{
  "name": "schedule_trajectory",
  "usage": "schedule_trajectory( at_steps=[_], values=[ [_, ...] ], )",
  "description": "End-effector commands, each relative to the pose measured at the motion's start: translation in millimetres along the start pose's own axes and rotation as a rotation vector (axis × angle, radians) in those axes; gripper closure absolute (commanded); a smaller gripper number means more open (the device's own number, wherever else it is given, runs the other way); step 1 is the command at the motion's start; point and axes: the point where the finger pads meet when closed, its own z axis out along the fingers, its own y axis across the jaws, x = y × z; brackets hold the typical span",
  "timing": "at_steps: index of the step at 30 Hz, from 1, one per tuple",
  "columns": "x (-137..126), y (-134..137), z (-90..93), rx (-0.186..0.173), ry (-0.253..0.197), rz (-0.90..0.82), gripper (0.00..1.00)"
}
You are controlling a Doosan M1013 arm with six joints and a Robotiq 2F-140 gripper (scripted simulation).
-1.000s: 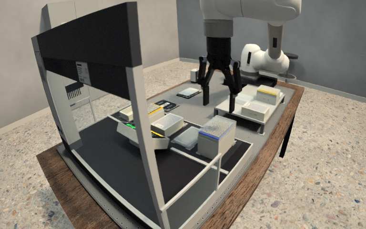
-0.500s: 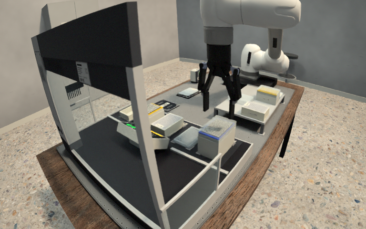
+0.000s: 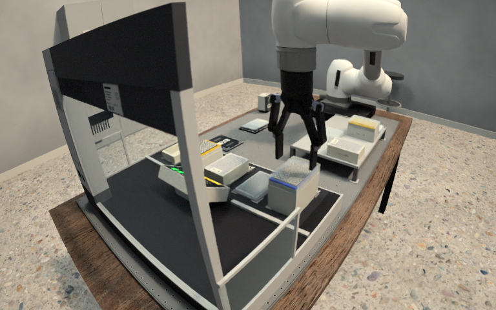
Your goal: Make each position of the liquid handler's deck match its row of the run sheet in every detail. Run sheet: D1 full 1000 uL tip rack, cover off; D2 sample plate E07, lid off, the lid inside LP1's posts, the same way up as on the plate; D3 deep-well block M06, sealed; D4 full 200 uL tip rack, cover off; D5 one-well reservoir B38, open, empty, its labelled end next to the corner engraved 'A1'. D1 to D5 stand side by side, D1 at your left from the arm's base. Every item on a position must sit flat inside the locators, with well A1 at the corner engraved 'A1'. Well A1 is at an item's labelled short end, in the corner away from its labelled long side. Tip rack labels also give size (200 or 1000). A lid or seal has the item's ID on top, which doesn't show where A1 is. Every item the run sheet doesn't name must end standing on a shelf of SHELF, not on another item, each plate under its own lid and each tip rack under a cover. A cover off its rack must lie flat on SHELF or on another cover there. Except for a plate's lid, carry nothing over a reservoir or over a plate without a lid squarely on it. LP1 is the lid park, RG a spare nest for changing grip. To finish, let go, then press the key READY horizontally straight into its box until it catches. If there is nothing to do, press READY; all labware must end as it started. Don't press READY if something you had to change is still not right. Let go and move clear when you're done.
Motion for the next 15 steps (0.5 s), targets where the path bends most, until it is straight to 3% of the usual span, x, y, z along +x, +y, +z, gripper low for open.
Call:
schedule_trajectory(
  at_steps=[1, 15],
  values=[
    [0, 0, -1.4, 0.001, 0.002, 0.0, 0.33],
    [0, 0, 21.9, 0.001, 0.002, 0.0, 0.33]
  ],
)
